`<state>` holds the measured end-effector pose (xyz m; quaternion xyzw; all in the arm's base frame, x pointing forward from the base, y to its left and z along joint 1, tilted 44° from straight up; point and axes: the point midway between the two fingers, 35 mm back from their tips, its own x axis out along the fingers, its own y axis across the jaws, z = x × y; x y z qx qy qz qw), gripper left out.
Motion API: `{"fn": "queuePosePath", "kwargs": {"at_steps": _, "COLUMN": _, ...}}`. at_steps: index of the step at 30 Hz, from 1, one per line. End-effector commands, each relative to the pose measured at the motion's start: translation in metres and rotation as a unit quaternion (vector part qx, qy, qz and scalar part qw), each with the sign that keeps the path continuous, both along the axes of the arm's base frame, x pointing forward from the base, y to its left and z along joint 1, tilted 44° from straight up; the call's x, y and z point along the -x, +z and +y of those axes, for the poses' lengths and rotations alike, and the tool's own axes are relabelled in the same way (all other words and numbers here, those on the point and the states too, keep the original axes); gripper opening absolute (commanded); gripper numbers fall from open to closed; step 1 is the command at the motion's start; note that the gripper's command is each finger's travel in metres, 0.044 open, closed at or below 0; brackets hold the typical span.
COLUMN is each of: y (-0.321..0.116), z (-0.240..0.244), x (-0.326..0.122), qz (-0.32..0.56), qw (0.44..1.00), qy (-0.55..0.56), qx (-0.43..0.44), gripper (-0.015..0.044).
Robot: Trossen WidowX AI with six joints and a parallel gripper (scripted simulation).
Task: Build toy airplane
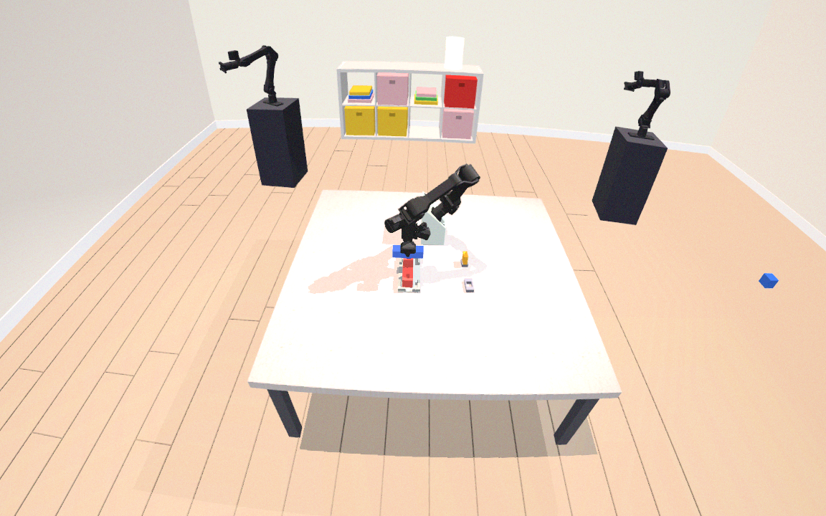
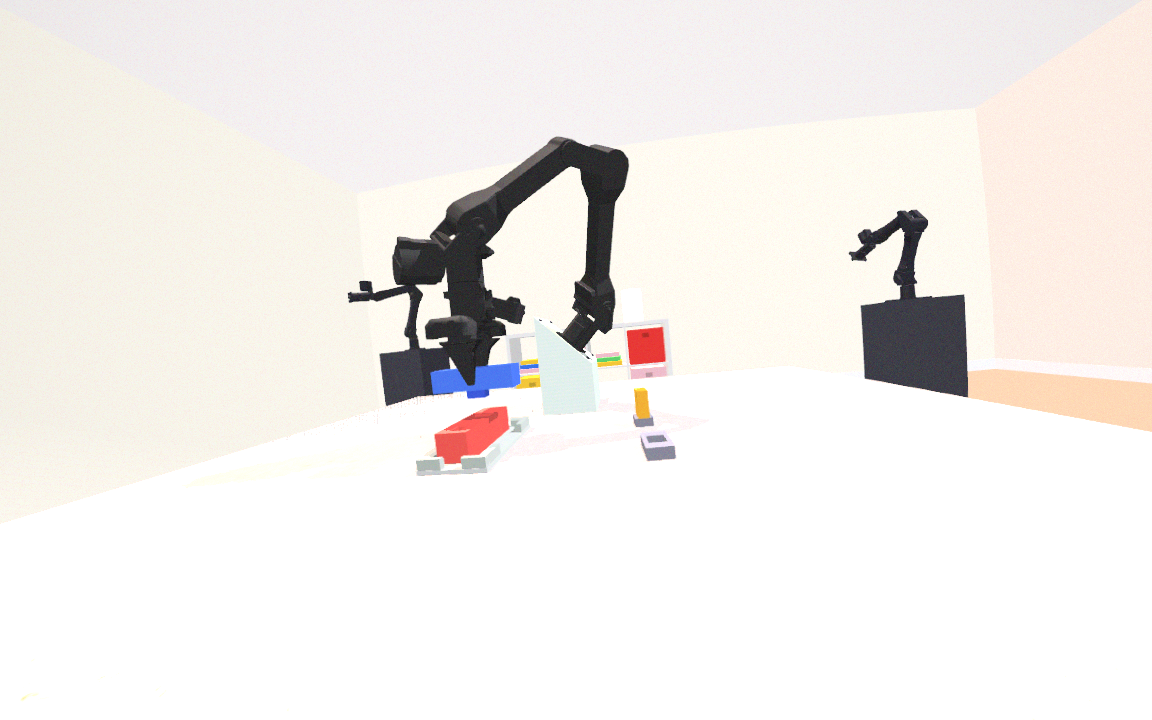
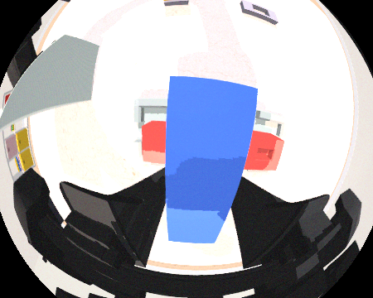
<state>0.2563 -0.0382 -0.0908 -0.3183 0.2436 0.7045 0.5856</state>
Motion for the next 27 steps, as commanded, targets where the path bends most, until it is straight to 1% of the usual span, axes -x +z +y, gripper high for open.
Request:
{"fn": "queuePosePath", "kwargs": {"at_steps": 1, "y": -0.005, "z": 0.005, "x": 0.001, "qz": 0.001, "qw": 1.0, "qy": -0.001, "qx": 0.0, "gripper": 0.0195}}
{"fn": "queuePosePath", "kwargs": {"at_steps": 17, "y": -0.023, "z": 0.022, "x": 0.004, "qz": 0.001, "qw": 1.0, "qy": -0.001, "qx": -0.001, "gripper": 0.0195}}
{"fn": "queuePosePath", "kwargs": {"at_steps": 27, "y": -0.024, "z": 0.023, "x": 0.005, "qz": 0.001, "qw": 1.0, "qy": -0.001, "qx": -0.001, "gripper": 0.0195}}
